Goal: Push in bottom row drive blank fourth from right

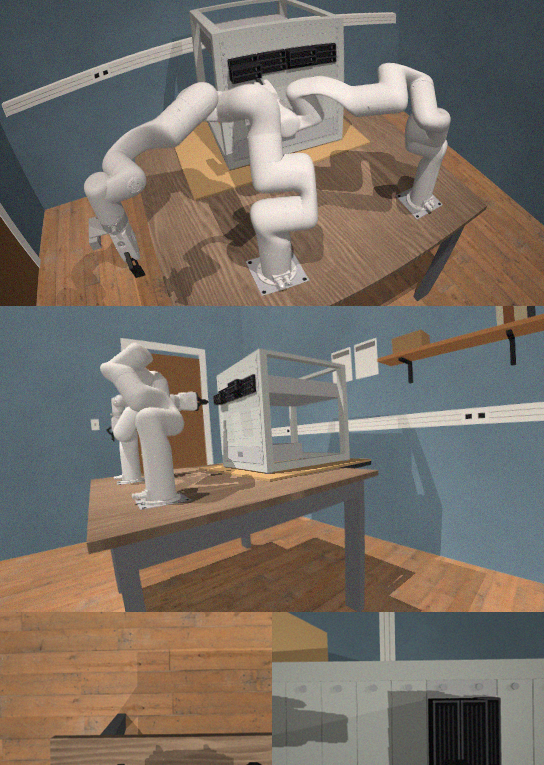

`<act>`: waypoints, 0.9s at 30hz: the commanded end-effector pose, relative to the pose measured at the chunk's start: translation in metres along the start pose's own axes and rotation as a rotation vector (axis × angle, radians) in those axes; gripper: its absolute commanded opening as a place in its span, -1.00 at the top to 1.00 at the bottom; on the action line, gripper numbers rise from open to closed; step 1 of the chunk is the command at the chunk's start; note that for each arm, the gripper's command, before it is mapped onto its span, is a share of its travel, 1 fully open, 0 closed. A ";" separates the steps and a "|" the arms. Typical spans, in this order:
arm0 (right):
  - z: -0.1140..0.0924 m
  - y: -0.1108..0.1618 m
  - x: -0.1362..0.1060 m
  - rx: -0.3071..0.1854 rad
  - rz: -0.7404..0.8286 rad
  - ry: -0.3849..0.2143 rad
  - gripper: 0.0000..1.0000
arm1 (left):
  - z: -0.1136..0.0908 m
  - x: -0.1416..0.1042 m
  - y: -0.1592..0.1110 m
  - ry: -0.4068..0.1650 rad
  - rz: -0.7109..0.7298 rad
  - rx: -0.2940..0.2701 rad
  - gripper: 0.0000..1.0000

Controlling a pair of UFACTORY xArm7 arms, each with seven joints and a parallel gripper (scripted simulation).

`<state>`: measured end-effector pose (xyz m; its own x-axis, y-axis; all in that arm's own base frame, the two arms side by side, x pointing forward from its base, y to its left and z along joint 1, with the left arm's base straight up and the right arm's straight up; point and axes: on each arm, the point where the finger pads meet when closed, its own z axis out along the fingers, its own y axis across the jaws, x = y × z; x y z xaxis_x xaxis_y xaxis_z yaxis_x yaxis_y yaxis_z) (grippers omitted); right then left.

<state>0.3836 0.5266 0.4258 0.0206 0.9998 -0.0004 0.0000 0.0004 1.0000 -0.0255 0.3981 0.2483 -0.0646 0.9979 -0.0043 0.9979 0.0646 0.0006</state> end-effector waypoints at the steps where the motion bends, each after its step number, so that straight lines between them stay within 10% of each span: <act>1: 0.005 0.002 0.000 -0.001 0.003 -0.001 1.00 | -0.002 0.001 0.000 0.004 0.000 0.001 -1.00; 13: 0.052 0.002 0.000 -0.002 0.003 -0.001 1.00 | -0.002 0.001 0.000 0.004 0.000 0.001 -1.00; 27: 0.054 0.002 0.000 -0.002 0.003 -0.001 1.00 | -0.002 0.001 0.000 0.004 0.000 0.001 -1.00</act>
<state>0.4367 0.5256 0.4258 0.0203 0.9998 -0.0004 0.0002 0.0004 1.0000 -0.0255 0.3981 0.2483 -0.0646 0.9979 -0.0043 0.9979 0.0646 0.0006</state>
